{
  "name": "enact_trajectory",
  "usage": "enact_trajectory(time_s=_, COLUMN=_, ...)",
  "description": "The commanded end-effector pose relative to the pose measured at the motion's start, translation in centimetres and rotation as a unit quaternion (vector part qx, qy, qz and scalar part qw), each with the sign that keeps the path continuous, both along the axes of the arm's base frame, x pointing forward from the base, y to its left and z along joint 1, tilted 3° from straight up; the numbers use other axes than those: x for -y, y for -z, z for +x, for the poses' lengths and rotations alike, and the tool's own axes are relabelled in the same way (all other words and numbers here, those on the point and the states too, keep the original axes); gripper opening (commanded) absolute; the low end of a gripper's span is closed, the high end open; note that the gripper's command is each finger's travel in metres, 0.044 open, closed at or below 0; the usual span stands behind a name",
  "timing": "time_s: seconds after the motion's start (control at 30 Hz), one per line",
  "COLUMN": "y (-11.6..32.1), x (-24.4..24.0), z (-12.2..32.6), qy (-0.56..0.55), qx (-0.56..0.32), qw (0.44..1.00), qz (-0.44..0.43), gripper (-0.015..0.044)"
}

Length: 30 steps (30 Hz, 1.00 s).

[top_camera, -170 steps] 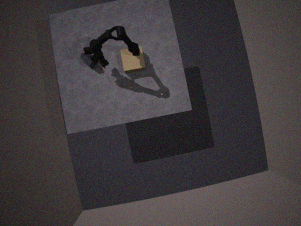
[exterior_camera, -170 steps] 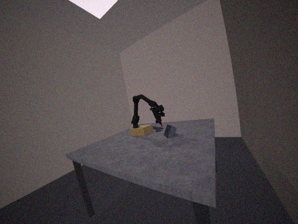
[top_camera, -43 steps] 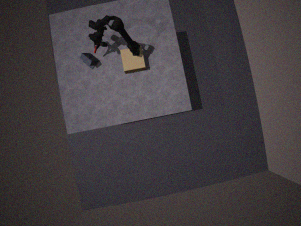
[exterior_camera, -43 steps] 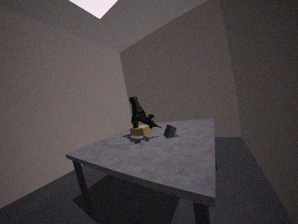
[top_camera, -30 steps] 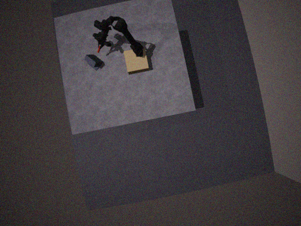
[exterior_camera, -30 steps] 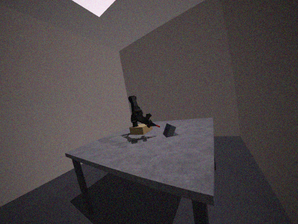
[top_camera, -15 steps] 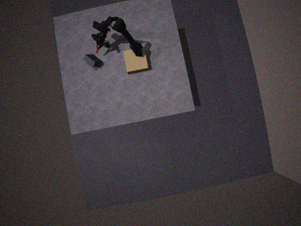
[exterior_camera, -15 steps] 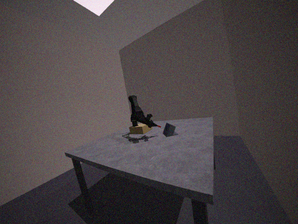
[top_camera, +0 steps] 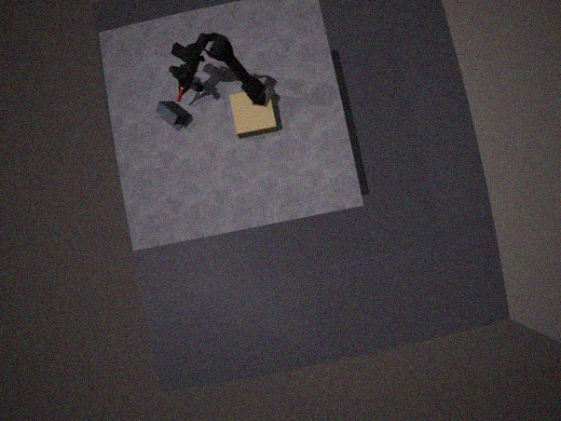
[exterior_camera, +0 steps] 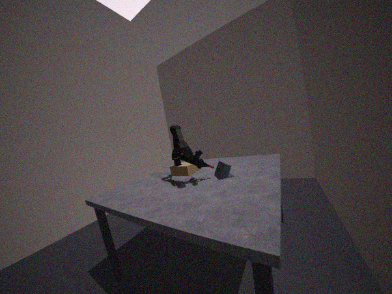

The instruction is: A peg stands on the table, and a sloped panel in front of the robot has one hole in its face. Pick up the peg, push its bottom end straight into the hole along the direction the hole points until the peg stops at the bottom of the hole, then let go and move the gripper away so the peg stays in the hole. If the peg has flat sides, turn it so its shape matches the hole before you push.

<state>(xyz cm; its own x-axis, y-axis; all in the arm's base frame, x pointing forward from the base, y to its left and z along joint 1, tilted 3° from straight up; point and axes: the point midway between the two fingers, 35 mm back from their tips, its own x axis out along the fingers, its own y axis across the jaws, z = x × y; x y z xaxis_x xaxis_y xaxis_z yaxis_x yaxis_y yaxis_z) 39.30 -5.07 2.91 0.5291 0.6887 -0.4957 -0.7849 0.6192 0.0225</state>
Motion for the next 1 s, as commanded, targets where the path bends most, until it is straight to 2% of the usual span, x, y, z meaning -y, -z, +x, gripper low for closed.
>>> enact_trajectory(time_s=0.0, y=0.1, x=-0.4, z=0.2, qy=-0.001, qx=0.003, qw=1.0, qz=0.004, gripper=0.0)
enact_trajectory(time_s=0.97, y=1.5, x=-2.2, z=1.7, qy=0.0, qx=0.011, qw=1.0, qz=0.007, gripper=0.0)
